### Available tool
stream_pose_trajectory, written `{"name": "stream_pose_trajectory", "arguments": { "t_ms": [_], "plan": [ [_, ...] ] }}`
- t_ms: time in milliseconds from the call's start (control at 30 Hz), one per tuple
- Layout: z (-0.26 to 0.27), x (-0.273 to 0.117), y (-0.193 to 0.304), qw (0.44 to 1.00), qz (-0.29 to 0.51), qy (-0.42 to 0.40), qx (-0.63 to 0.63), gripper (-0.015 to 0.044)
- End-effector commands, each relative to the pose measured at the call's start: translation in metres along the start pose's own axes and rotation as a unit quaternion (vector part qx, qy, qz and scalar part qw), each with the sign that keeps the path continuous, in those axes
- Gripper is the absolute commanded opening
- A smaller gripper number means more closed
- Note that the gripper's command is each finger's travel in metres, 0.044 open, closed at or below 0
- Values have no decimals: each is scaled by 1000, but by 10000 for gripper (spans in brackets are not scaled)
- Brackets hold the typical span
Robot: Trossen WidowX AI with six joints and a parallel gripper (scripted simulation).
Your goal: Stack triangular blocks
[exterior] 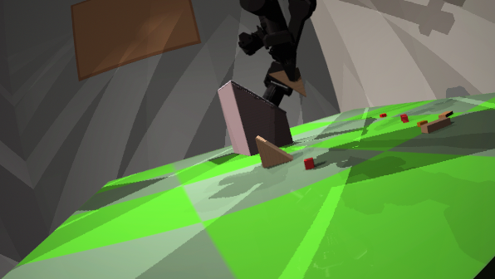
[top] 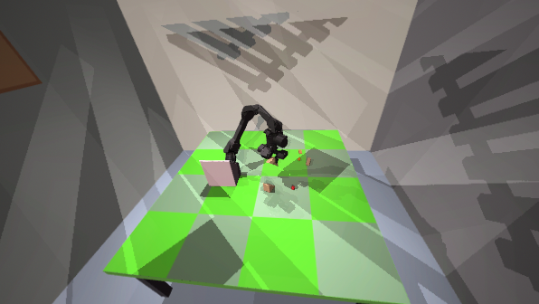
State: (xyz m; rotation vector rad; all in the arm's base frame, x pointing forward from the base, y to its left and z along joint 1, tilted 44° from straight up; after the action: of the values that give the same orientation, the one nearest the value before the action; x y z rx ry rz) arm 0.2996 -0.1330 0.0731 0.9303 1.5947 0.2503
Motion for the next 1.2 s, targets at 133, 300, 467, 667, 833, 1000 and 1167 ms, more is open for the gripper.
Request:
{"name": "stream_pose_trajectory", "arguments": {
  "t_ms": [133,300,467,667,833,1000,1167],
  "plan": [
    [0,9,-16,1000,3,4,-1,0],
    [1,30,-25,1000,3,4,0,0],
    [6,50,-33,1000,3,4,-1,0],
    [10,71,-41,1000,3,3,-2,0],
    [8,75,-43,1000,3,3,-2,0],
    [7,94,-50,1000,3,3,-2,0],
    [6,100,-53,1000,3,3,-2,0]
  ]
}}
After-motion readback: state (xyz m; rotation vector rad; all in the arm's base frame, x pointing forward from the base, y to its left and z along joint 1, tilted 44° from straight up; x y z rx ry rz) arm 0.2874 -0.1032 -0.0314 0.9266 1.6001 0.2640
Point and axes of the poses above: the point midway between the two fingers, 35 mm back from their tips, its own x axis out along the fingers, its own z axis across the jaws, y = z × x, the point moved 6 cm from there along -x, back along the fingers, and after that the axes turned 2 degrees about -x, right-handed, at the moved point
